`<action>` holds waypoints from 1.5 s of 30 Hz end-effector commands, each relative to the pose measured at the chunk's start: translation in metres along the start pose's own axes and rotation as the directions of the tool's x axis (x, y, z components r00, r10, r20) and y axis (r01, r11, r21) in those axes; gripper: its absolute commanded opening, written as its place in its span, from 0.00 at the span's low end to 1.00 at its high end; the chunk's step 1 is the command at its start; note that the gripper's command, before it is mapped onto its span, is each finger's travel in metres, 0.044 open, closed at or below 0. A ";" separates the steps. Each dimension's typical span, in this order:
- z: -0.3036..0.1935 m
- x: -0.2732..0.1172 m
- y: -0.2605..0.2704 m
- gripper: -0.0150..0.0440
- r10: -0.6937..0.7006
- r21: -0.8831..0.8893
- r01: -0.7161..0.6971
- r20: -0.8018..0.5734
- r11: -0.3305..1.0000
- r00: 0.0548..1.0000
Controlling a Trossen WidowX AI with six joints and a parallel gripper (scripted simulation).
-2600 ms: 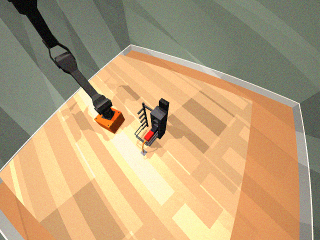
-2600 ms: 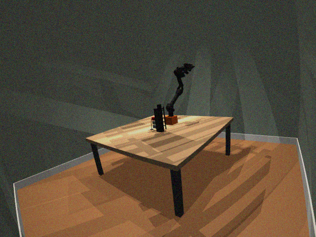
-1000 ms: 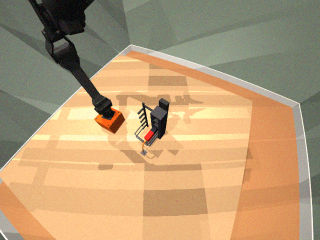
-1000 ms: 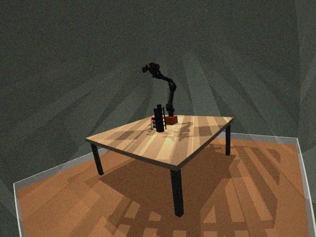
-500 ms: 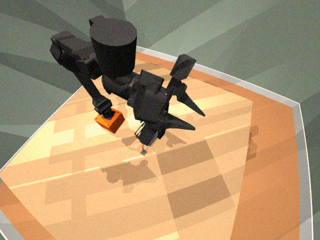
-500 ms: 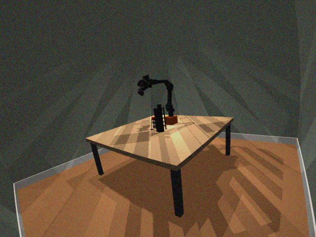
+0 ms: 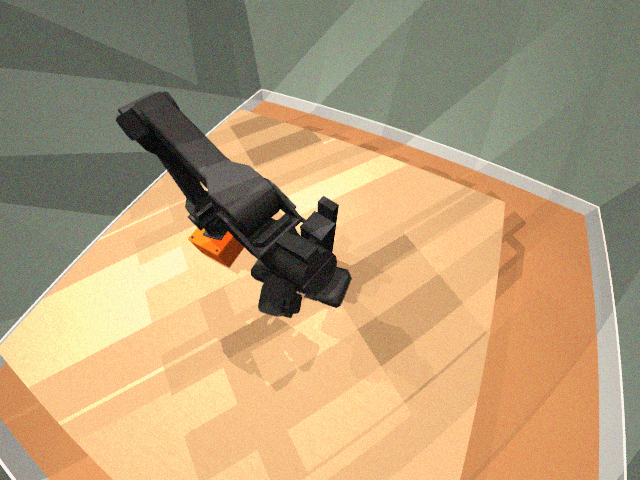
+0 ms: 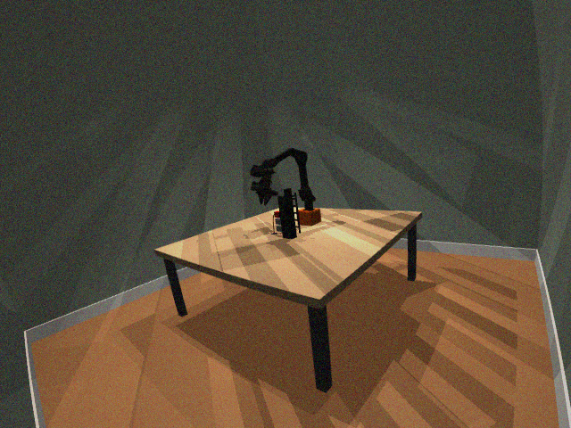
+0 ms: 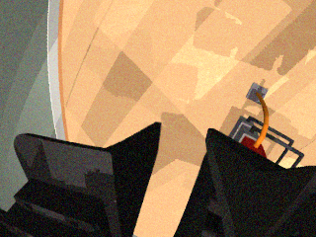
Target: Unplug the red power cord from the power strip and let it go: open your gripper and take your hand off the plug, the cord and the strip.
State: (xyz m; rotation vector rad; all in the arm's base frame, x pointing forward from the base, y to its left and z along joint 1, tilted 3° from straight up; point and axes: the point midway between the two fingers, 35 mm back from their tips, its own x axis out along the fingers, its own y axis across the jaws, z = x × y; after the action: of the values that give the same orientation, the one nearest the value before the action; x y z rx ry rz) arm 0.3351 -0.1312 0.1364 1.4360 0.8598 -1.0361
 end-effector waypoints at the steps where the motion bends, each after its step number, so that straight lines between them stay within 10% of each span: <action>1: -0.002 0.023 -0.058 0.53 -0.268 0.162 0.266 -0.015 0.950 0.963; 45: -0.043 0.031 -0.071 0.53 -0.359 0.214 0.356 -0.026 0.909 0.933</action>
State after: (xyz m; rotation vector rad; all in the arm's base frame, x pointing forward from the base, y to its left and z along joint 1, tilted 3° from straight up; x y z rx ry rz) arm 0.2860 -0.0820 0.0844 1.4763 1.0543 -1.4460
